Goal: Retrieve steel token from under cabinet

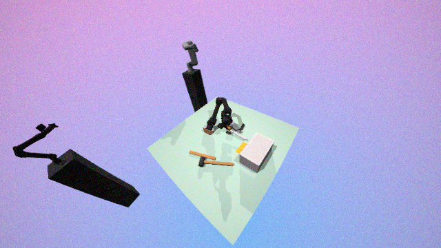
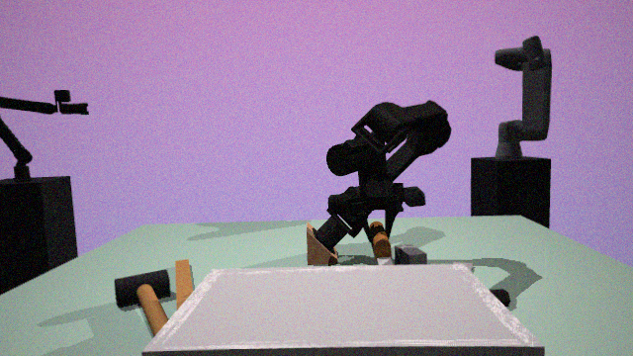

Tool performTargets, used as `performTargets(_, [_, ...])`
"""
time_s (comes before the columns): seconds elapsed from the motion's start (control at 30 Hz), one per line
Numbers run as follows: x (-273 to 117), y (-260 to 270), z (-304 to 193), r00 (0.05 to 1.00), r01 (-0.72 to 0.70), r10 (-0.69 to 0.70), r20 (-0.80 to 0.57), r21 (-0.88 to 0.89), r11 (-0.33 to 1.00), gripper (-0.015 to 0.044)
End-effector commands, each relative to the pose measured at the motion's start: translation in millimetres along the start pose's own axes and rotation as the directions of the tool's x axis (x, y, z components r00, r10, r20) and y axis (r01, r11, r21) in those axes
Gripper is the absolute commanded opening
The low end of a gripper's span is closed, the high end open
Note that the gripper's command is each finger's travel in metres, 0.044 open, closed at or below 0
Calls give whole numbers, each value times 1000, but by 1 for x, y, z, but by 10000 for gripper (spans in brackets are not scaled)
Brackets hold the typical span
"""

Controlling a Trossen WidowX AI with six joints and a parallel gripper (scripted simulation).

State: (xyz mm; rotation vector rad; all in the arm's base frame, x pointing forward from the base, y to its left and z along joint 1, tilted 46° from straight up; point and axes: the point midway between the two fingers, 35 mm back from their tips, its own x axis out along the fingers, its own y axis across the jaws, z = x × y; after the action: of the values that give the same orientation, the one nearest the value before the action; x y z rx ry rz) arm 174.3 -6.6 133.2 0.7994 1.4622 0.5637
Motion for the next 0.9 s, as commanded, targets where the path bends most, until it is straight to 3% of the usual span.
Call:
performTargets(0.0, [-1,0,0,1000,-3,3,8,-6,1000,0])
performTargets(0.87, [4,-1,-4,1000,-14,14,-5,-6,1000,0])
